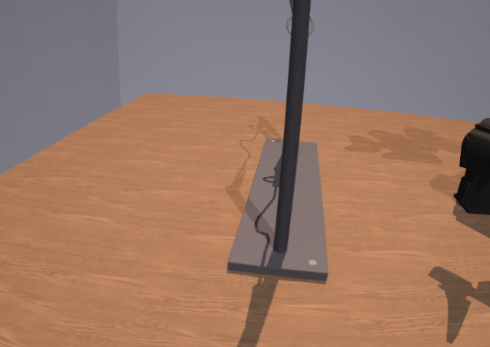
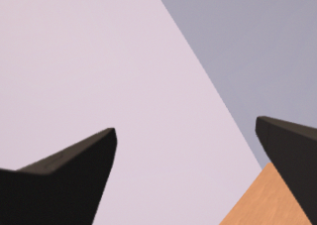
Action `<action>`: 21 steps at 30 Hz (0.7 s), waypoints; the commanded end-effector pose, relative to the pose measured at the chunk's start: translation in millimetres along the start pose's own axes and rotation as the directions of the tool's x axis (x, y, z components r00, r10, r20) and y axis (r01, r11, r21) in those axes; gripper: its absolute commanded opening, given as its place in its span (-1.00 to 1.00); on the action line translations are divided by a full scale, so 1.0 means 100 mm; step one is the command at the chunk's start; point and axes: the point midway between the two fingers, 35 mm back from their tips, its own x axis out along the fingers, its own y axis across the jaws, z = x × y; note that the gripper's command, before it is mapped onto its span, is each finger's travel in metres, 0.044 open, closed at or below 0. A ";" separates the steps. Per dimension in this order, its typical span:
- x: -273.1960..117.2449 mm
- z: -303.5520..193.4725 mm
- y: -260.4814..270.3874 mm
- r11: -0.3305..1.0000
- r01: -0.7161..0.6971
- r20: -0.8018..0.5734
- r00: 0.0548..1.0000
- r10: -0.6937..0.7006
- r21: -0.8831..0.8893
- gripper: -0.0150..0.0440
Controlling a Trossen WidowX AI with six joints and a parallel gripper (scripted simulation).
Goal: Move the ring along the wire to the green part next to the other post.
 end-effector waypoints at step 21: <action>0.60 -0.47 -0.97 0.950 0.244 -0.089 0.960 -0.265 -0.196 0.05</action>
